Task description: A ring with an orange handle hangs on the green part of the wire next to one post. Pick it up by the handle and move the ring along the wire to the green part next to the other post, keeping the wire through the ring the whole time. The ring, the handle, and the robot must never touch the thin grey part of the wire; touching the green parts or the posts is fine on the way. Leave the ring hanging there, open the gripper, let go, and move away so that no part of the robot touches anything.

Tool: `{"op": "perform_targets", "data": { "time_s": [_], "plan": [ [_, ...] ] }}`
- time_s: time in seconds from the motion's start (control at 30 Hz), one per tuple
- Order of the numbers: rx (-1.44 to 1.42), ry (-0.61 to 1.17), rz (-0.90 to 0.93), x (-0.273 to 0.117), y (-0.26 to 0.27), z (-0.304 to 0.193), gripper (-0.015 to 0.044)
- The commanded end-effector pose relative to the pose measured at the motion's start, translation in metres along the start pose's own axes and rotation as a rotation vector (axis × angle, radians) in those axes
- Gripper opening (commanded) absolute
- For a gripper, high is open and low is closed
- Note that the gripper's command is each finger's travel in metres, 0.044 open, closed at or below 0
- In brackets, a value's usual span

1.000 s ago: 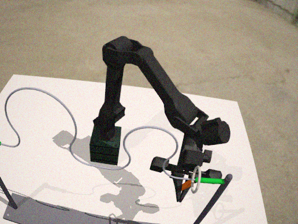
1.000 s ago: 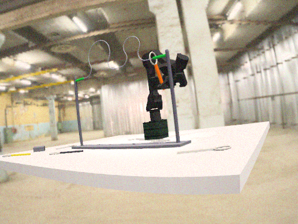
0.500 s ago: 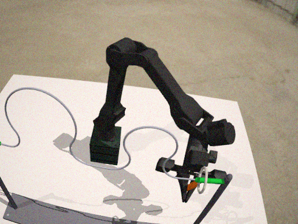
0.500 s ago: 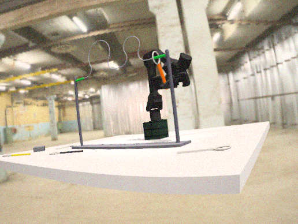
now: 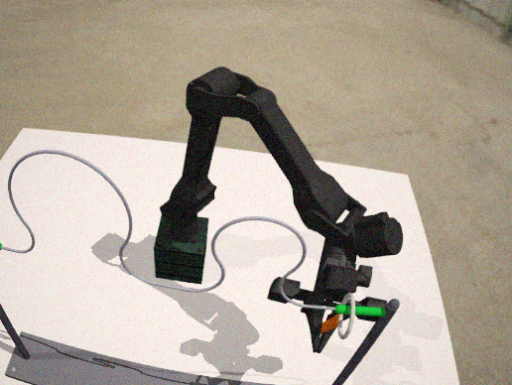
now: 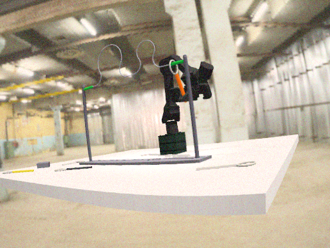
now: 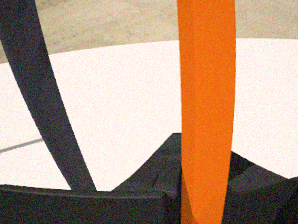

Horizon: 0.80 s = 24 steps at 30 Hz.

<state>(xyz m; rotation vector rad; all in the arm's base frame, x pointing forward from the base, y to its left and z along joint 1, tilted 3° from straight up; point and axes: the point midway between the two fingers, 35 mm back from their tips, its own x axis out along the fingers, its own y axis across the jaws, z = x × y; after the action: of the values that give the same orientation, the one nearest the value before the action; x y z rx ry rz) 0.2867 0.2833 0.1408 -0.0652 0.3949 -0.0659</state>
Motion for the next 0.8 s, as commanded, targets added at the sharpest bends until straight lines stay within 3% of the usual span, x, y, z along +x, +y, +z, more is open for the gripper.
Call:
{"op": "perform_targets", "data": {
  "time_s": [0.0, 0.57, 0.77],
  "plan": [
    [0.000, 0.000, -0.005, 0.0022, -0.0003, -0.0049, -0.0150],
    [0.000, 0.000, -0.005, 0.0022, -0.0003, -0.0049, -0.0150],
    [-0.005, 0.002, -0.003, 0.0019, 0.0000, -0.0045, 0.0007]
  ]
}}
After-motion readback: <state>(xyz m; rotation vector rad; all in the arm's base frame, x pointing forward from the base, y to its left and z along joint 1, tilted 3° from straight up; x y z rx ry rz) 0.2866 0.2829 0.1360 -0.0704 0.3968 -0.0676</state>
